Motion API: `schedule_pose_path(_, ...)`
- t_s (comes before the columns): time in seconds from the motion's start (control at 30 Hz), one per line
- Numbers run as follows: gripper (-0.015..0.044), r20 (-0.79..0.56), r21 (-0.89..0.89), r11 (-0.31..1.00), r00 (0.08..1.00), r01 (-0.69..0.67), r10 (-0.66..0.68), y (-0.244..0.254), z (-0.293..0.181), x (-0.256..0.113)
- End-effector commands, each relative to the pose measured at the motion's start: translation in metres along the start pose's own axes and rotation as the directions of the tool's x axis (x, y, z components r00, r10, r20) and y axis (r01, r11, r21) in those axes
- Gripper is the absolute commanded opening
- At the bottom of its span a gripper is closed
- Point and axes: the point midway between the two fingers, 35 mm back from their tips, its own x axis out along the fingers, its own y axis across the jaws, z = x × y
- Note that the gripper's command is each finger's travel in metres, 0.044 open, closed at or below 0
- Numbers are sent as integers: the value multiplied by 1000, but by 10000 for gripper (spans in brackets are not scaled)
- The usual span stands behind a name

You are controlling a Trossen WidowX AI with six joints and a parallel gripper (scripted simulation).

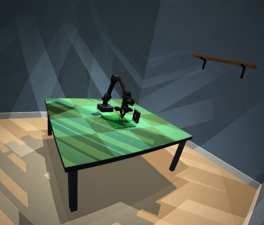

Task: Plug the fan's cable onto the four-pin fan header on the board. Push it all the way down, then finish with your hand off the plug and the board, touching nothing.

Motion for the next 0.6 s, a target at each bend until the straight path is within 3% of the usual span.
schedule_pose_path(0.0, 0, 3, -6, 1000, 1000, 4, -4, -1, 1, 1)
schedule_pose_path(0.57, 0, 3, -10, 1000, 1000, 4, -4, -1, 1, 5)
